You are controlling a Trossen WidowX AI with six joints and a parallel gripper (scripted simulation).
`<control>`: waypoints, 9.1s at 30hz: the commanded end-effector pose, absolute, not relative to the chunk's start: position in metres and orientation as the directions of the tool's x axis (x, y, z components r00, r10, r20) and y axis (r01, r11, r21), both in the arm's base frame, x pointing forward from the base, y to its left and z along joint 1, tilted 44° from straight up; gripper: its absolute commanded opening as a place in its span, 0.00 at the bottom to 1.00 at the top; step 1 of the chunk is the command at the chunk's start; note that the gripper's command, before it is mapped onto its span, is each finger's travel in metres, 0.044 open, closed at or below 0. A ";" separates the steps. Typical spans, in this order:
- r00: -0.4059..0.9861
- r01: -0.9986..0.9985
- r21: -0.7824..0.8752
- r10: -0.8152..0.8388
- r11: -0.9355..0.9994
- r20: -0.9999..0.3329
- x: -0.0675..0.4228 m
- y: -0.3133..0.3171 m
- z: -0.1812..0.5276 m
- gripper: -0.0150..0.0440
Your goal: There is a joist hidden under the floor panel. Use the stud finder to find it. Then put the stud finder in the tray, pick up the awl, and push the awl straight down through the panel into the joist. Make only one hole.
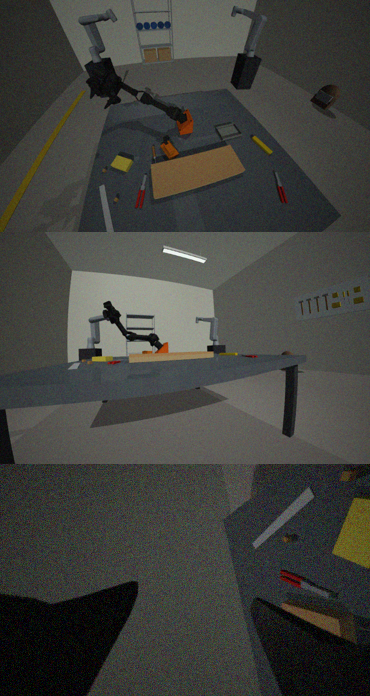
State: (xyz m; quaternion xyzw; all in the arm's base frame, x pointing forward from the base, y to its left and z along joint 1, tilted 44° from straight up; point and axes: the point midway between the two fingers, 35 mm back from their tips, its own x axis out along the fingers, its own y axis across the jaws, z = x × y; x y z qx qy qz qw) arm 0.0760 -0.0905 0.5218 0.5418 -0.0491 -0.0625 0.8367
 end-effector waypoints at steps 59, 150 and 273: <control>0.377 -0.490 -0.653 -0.535 0.578 -0.756 0.207 -0.052 0.115 1.00; 0.376 -0.490 -0.653 -0.535 0.578 -0.756 0.198 -0.011 0.159 0.25; 0.418 -0.132 -0.701 -0.602 0.701 -0.681 0.368 -0.026 0.124 0.25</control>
